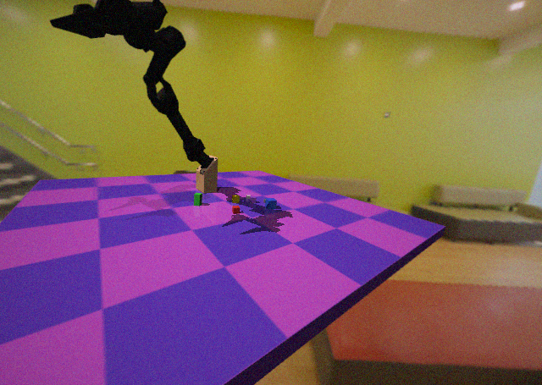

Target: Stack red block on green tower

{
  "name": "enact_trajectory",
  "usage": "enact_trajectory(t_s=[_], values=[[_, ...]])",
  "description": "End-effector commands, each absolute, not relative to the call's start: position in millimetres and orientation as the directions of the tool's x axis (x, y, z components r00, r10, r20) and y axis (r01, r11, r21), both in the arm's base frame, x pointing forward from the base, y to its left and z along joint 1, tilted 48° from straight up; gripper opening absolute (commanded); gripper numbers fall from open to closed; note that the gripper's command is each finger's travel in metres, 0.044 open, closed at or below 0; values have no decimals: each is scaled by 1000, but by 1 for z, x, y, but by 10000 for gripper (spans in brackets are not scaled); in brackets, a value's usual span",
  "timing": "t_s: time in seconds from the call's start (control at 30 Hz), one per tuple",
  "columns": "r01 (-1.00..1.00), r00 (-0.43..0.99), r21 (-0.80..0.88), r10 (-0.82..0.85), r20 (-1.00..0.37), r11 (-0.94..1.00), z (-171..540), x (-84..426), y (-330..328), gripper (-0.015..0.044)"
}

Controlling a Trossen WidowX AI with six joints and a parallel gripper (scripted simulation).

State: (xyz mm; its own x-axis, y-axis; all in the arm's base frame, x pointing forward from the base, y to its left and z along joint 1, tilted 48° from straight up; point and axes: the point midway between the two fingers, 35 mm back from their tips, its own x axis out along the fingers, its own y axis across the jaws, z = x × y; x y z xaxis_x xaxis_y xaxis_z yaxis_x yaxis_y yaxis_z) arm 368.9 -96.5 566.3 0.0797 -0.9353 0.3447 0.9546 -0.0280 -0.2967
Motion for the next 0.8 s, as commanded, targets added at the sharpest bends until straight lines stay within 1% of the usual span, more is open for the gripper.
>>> enact_trajectory(t_s=[0.0, 0.03, 0.13, 0.4, 0.57, 0.77], values=[[954, 81, -299, -934, 349, -29, 566, 370, -96, 426], [952, 86, -305, -929, 361, -31, 564, 375, -96, 440], [940, 127, -342, -908, 400, -19, 555, 398, -93, 440], [887, 287, -454, -874, 393, 87, 517, 461, -89, 440], [821, 410, -539, -849, 332, 186, 471, 503, -87, 440], [721, 528, -620, -825, 202, 309, 402, 540, -88, 440]])
